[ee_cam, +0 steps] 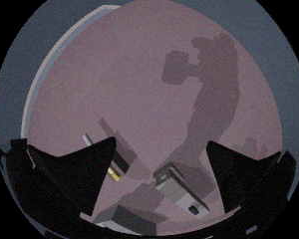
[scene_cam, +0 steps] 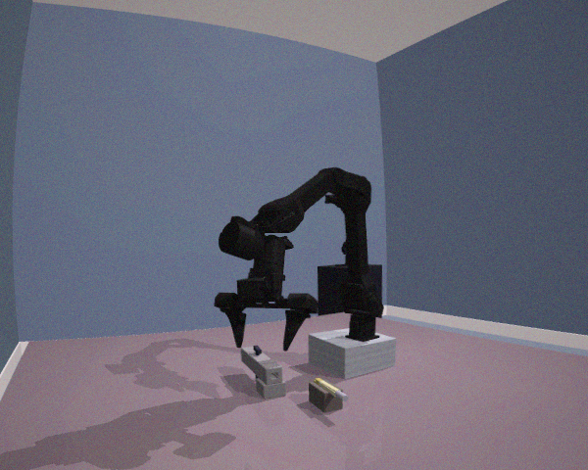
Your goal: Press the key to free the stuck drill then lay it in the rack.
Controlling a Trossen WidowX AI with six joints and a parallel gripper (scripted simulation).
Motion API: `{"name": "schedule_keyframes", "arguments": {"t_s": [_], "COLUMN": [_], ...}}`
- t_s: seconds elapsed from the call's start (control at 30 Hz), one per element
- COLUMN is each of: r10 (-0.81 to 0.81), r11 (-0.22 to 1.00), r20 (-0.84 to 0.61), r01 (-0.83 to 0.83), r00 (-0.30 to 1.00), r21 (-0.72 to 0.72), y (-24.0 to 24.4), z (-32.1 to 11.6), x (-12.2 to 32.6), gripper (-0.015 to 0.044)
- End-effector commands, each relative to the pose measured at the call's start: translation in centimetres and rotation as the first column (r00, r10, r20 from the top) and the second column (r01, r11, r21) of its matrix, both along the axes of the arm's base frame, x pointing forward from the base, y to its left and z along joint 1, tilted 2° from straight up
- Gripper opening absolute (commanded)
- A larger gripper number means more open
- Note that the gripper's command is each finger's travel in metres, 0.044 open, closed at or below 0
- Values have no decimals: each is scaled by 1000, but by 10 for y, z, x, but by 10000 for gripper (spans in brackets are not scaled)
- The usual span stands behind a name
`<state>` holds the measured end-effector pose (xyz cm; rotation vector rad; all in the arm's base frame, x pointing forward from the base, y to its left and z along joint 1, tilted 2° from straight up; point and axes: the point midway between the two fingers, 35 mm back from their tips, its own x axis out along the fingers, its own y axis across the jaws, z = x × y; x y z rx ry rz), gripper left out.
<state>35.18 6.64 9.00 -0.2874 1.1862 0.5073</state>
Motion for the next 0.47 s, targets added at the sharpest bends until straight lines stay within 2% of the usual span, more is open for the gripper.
{"name": "schedule_keyframes", "arguments": {"t_s": [0.0, 0.1, 0.2, 0.43], "r10": [-313, -508, -637, -847], "r11": [943, 844, 758, 503], "r20": [74, 97, 128, 97], "r01": [300, 472, 588, 727], "r00": [947, 856, 760, 523], "r21": [146, 253, 283, 467], "y": [-58, -103, -143, -215], "z": [31, 52, 77, 109], "x": [26, 36, 34, 25], "gripper": [440, 440, 440, 440]}}
